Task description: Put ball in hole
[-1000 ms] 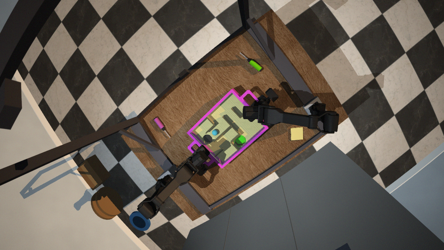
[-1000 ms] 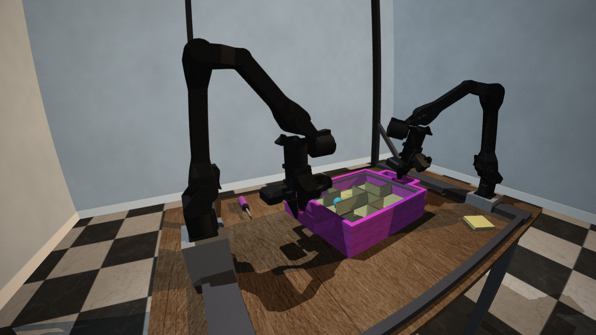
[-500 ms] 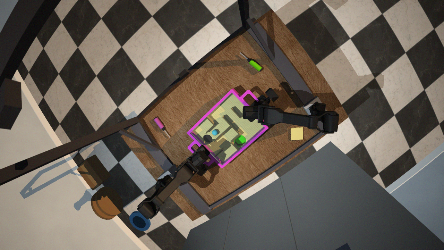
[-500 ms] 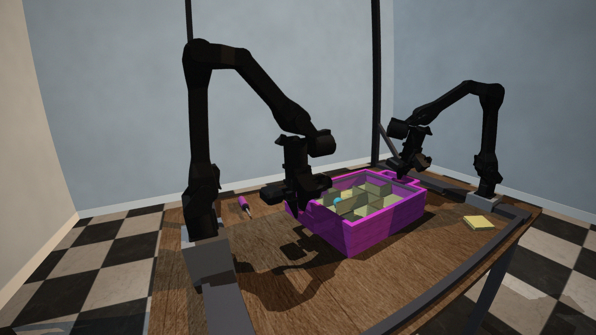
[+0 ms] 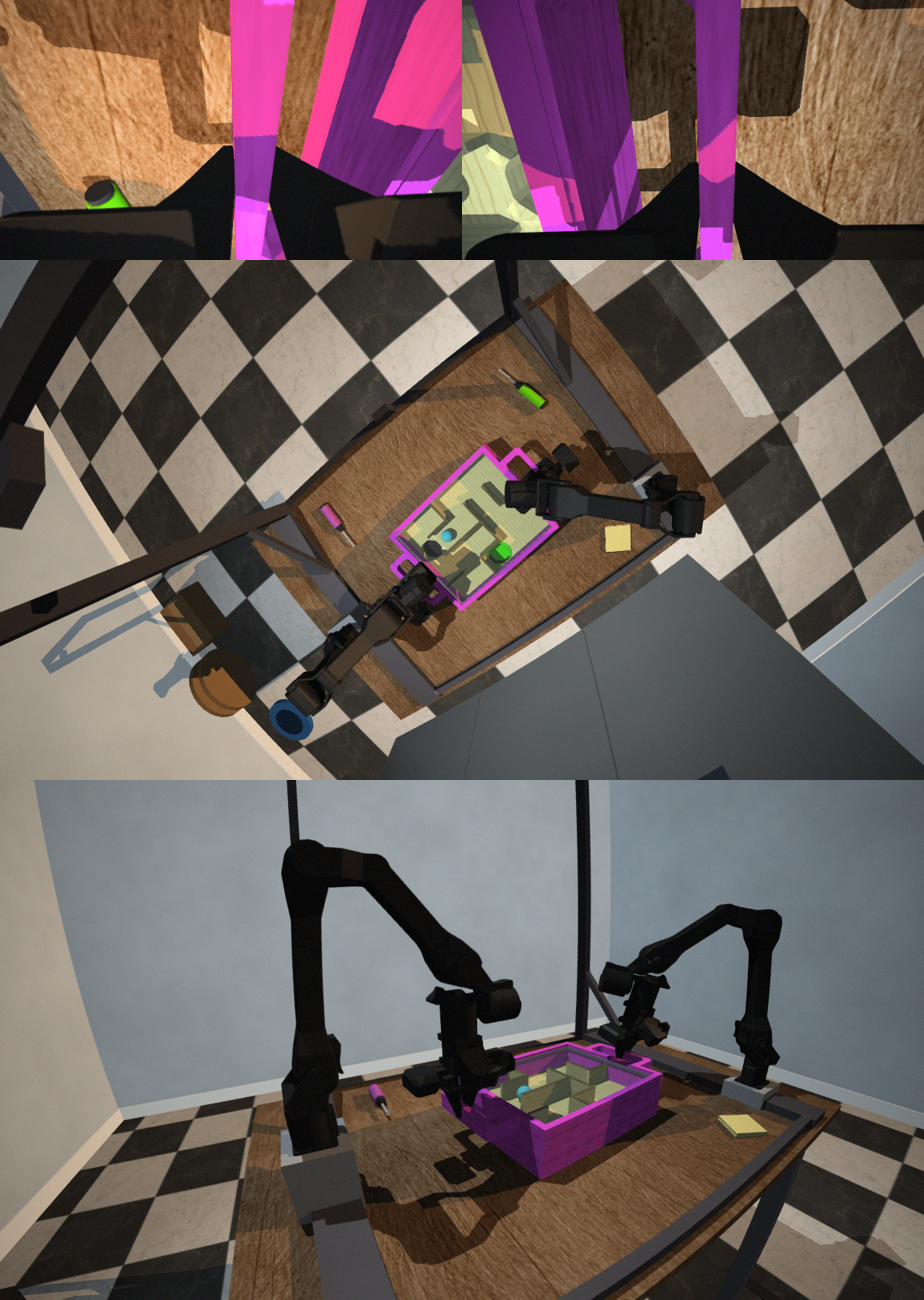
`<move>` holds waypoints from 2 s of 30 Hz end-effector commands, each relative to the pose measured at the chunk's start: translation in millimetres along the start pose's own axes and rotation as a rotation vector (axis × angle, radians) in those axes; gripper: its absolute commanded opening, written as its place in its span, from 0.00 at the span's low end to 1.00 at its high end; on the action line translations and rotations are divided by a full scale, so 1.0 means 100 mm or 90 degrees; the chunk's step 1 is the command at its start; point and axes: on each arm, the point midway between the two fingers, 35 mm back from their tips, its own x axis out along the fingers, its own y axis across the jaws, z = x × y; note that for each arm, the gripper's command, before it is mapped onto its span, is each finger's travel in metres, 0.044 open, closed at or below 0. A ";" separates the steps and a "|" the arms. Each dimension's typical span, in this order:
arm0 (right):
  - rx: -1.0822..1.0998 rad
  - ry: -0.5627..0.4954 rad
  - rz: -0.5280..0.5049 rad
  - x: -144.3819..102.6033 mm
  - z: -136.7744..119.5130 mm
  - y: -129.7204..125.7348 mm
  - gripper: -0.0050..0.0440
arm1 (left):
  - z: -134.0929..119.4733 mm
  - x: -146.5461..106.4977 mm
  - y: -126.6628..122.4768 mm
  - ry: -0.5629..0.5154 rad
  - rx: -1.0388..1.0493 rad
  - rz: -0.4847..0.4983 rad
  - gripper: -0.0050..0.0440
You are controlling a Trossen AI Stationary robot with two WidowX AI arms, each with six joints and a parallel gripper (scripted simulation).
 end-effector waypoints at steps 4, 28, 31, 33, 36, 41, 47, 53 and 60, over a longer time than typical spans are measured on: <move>-0.002 0.001 0.030 -0.14 -0.01 0.09 0.00 | -0.14 -0.17 -0.01 0.030 0.008 -0.015 0.00; -0.002 0.002 0.032 -0.15 -0.01 0.09 0.00 | -0.14 -0.16 -0.01 0.030 0.008 -0.015 0.00; -0.002 0.002 0.033 -0.15 -0.01 0.09 0.00 | -0.14 -0.16 -0.01 0.030 0.008 -0.015 0.00; -0.002 0.002 0.033 -0.15 -0.01 0.09 0.00 | -0.14 -0.16 -0.01 0.030 0.008 -0.015 0.00; -0.002 0.002 0.033 -0.15 -0.01 0.10 0.00 | -0.14 -0.16 -0.01 0.030 0.008 -0.015 0.00; -0.002 0.002 0.034 -0.15 -0.01 0.10 0.00 | -0.14 -0.16 -0.01 0.030 0.008 -0.015 0.00; -0.002 0.012 0.025 -0.38 0.01 0.11 0.00 | -0.13 -0.25 0.01 0.036 0.010 -0.022 0.00; 0.000 0.010 0.020 -0.38 -0.01 0.08 0.00 | -0.16 -0.30 0.01 0.039 0.011 -0.023 0.00; 0.000 -0.001 0.046 -0.23 -0.01 0.00 0.00 | -0.20 -0.40 -0.05 0.027 0.000 0.014 0.00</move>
